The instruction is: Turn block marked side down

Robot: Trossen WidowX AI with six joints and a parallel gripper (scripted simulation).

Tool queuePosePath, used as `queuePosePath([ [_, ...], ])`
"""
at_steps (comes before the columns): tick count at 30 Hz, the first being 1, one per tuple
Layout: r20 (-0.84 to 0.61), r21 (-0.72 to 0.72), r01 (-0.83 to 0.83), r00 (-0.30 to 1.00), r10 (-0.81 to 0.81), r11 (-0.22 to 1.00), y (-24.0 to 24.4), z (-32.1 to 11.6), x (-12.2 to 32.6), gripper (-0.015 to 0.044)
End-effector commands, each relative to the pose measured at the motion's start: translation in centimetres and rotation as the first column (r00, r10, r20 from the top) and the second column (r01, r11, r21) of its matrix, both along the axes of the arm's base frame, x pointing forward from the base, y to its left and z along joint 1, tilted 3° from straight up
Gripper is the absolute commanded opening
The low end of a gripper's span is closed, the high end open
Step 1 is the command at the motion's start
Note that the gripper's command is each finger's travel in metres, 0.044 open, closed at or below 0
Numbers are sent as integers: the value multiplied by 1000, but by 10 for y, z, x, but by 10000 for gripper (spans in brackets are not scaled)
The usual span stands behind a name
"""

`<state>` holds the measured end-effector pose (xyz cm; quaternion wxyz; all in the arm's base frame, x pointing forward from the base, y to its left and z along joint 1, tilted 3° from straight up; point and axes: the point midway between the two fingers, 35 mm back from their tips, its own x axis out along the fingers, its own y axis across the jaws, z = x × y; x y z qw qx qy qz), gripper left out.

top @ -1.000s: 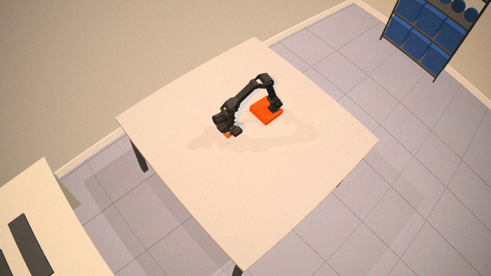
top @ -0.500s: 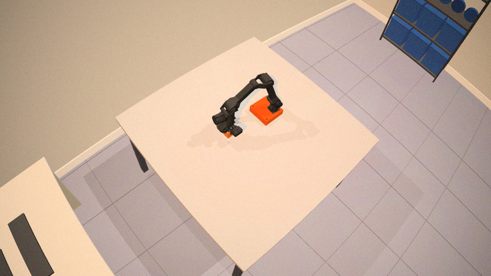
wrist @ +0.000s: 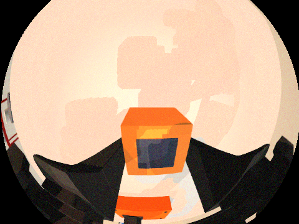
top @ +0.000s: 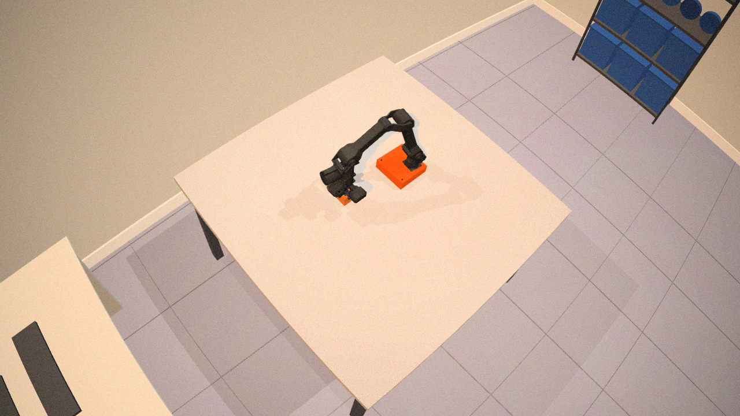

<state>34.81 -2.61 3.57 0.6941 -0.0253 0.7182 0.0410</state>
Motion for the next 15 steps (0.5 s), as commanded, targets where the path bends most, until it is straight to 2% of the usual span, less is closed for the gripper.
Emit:
queuePosePath([
  [1, 52, 1, 4, 999, -4, 1000, -1, 4, 3, 0],
  [15, 268, 26, 11, 963, -17, 1000, -1, -2, 4, 0],
])
